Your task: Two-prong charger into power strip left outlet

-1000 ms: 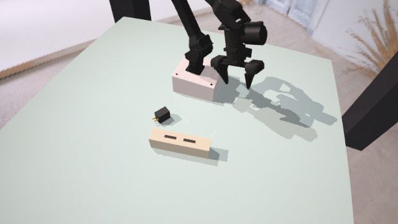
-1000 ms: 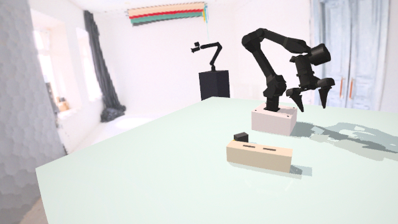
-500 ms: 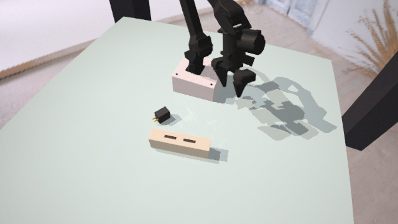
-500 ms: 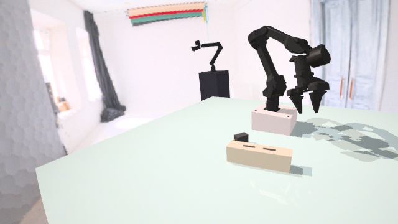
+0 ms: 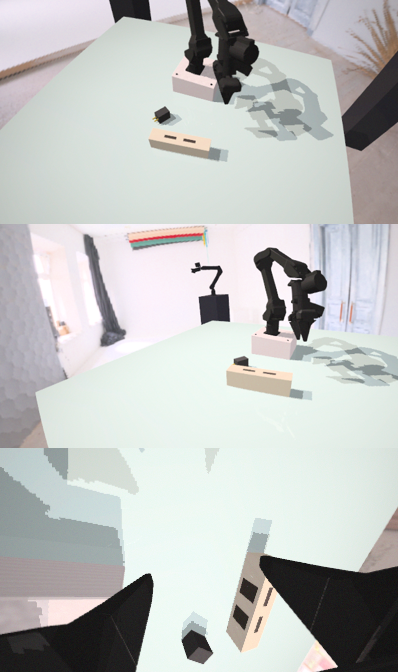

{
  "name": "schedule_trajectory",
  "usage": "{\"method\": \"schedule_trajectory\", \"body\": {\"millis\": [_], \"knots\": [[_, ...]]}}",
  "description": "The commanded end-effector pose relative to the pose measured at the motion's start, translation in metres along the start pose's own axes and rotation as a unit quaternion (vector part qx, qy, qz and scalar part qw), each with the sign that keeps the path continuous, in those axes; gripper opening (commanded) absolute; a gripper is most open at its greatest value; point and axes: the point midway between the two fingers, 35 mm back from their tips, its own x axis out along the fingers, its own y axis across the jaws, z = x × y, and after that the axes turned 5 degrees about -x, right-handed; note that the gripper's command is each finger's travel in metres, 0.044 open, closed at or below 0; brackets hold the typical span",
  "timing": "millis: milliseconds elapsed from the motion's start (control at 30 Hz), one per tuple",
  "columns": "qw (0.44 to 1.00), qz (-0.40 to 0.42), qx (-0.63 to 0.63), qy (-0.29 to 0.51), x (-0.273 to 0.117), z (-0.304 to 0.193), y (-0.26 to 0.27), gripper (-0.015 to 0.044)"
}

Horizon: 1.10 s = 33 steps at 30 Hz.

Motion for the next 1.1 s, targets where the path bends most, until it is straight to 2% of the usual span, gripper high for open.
{"method": "schedule_trajectory", "body": {"millis": [0, 533, 1067], "knots": [[0.998, 0.004, 0.055, 0.004, 0.001, -0.008, -0.006, 0.0440], [0.963, 0.028, 0.265, 0.035, 0.010, -0.044, -0.017, 0.0440], [0.882, 0.045, 0.464, 0.064, 0.017, -0.083, -0.021, 0.0440]]}}
